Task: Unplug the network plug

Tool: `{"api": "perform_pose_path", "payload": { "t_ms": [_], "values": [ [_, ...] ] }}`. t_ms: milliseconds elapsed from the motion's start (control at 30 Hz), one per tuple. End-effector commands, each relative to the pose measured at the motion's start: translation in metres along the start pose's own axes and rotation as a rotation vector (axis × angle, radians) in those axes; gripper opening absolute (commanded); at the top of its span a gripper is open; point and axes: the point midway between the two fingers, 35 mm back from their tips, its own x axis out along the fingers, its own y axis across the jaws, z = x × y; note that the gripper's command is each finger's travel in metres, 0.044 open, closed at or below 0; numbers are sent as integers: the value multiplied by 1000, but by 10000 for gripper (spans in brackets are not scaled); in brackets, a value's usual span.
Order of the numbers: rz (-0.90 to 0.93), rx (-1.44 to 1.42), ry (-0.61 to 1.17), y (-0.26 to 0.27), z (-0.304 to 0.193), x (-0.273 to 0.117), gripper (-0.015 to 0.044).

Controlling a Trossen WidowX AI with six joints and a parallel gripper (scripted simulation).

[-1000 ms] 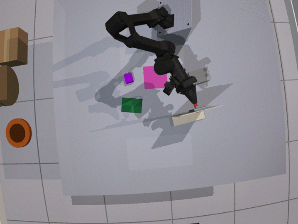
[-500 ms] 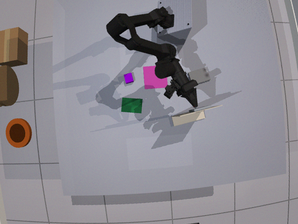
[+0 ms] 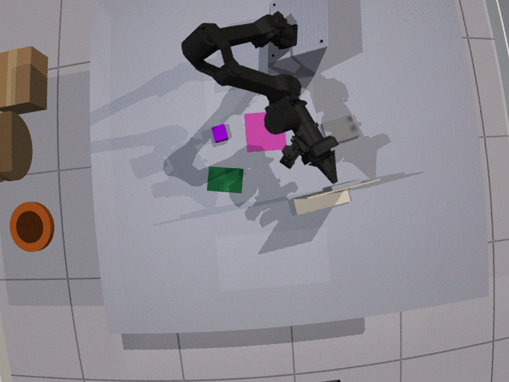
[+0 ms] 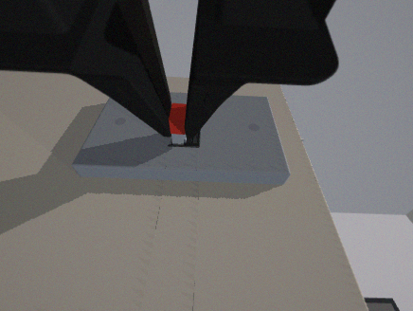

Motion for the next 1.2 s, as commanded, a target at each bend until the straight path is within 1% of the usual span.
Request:
{"api": "perform_pose_path", "payload": {
  "t_ms": [0,1167],
  "values": [
    [-1,-3,2,0,0,0,0],
    [-2,-3,2,-1,-5,-18,0]
  ]
}}
